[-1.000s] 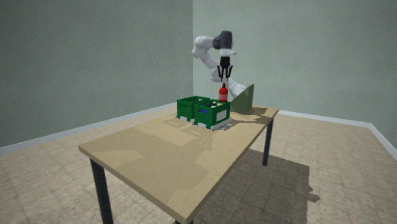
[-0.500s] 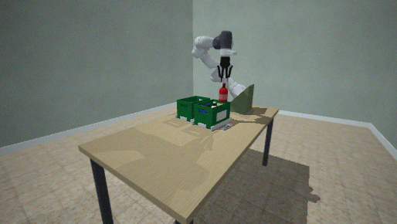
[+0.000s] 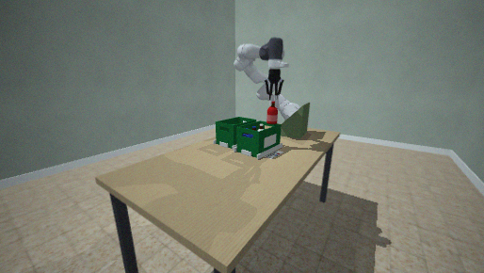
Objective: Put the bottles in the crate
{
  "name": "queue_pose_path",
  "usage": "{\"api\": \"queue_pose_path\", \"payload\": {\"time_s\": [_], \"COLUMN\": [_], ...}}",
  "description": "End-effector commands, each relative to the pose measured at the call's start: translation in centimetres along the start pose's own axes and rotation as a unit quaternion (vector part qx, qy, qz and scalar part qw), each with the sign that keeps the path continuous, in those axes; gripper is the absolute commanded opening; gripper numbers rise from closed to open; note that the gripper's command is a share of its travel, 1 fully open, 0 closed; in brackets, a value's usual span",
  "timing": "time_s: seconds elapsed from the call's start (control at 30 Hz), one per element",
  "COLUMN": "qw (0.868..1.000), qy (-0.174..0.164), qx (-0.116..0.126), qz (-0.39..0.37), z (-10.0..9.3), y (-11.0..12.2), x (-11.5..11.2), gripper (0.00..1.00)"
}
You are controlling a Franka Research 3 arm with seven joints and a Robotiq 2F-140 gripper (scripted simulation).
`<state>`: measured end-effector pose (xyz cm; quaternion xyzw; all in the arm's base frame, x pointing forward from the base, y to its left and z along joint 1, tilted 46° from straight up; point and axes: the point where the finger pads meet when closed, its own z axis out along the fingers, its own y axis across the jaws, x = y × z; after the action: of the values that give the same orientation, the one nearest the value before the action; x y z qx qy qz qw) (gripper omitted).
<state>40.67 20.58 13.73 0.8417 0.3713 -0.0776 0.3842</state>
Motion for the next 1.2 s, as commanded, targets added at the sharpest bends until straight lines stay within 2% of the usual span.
{"api": "queue_pose_path", "payload": {"time_s": [0.0, 1.17], "qw": [1.000, 1.000], "qy": [0.006, 0.006], "qx": [-0.002, -0.002], "qz": [0.002, 0.002], "z": [0.0, 3.1], "y": [0.0, -0.1], "x": [0.3, 0.4], "gripper": [0.00, 0.00]}}
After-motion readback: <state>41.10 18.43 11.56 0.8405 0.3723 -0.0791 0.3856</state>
